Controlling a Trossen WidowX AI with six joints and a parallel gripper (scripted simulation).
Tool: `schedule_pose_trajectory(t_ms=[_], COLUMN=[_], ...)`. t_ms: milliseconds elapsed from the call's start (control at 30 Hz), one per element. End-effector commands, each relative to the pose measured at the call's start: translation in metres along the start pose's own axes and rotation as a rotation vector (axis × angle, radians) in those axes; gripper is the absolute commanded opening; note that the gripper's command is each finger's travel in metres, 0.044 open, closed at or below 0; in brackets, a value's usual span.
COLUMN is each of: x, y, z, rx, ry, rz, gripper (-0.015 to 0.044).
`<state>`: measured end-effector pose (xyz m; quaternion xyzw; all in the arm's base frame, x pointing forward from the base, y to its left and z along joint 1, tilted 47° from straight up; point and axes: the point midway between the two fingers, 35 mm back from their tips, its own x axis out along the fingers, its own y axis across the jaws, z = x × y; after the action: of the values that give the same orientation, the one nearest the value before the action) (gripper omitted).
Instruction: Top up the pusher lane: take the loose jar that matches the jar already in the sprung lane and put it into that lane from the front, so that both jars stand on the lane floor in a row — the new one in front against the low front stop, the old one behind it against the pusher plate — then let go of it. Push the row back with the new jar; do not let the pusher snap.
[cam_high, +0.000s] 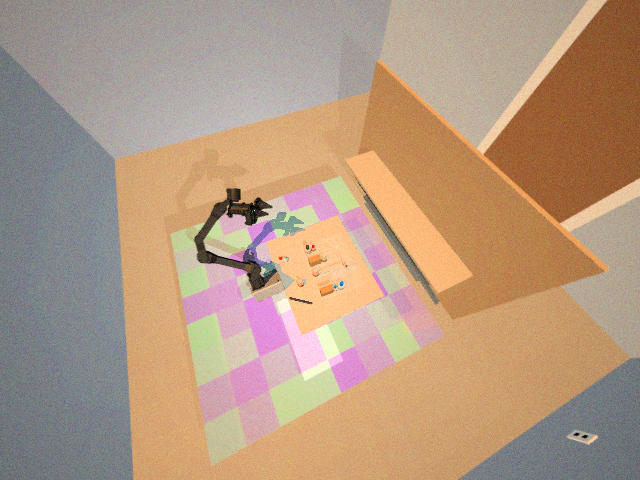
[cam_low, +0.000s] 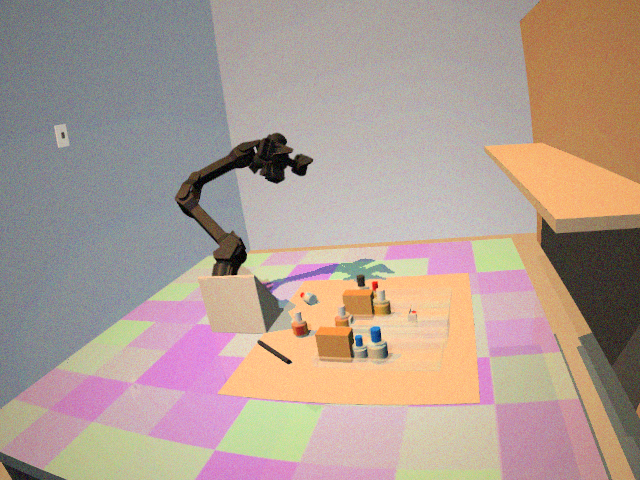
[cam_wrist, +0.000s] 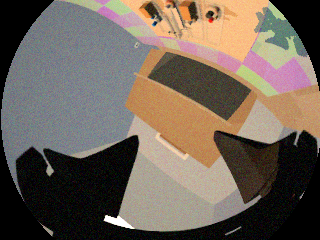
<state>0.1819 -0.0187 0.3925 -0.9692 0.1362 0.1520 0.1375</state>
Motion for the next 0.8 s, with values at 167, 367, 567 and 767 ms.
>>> schedule_pose_trajectory(t_ms=[167,367,567,767], x=[0.066,0.139,0.183,0.197], y=[-0.016,-0.007,0.026,0.058], z=[0.046,0.122,0.208,0.283], rx=[0.22,0.606,1.09,1.586], ry=[-0.244,-0.561,-0.832,-1.005], rz=[0.081,0.304,0.671,1.136], gripper=[0.044,0.044,0.044,0.044])
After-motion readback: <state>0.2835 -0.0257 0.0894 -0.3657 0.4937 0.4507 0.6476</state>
